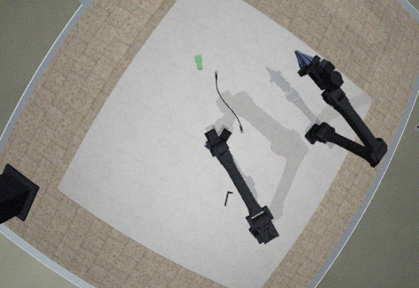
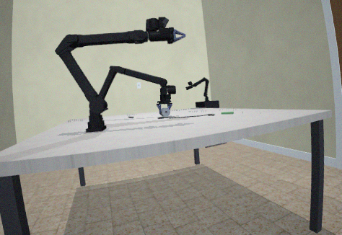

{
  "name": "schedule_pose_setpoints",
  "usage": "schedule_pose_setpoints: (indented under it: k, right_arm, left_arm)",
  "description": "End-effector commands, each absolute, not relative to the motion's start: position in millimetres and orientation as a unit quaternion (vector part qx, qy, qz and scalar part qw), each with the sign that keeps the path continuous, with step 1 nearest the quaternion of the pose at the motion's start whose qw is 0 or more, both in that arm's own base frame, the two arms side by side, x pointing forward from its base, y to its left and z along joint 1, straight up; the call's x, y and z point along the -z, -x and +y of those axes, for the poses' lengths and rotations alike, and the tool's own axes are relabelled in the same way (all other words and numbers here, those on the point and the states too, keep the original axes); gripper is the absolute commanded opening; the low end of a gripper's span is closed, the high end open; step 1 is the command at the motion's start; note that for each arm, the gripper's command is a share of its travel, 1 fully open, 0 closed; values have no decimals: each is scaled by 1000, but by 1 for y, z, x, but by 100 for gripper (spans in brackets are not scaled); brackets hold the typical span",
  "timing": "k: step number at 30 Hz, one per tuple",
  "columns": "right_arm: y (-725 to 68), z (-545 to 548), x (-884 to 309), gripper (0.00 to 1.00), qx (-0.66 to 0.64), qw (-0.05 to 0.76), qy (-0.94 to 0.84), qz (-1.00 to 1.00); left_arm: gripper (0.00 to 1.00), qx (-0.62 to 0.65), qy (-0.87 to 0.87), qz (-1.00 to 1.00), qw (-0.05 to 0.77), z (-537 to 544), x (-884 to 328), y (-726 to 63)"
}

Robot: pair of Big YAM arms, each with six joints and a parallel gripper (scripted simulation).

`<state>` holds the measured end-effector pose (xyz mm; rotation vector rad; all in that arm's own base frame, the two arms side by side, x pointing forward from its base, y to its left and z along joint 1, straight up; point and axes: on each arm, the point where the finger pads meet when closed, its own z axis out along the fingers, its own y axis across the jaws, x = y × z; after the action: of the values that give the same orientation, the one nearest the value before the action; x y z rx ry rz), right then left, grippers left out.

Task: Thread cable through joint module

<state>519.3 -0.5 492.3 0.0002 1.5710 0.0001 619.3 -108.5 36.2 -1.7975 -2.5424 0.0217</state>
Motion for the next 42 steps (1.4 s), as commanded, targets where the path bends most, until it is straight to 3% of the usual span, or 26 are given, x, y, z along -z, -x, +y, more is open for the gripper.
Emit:
schedule_pose_setpoints:
  k: [1, 42]
  right_arm:
    - [-516, 5, -531, 0, 2, 726, 8, 687]
    - [-516, 5, -531, 0, 2, 726, 8, 687]
  left_arm:
    - [70, 25, 585, -809, -52, -118, -114, -646]
    - [70, 34, 573, -816, -66, -112, -112, -661]
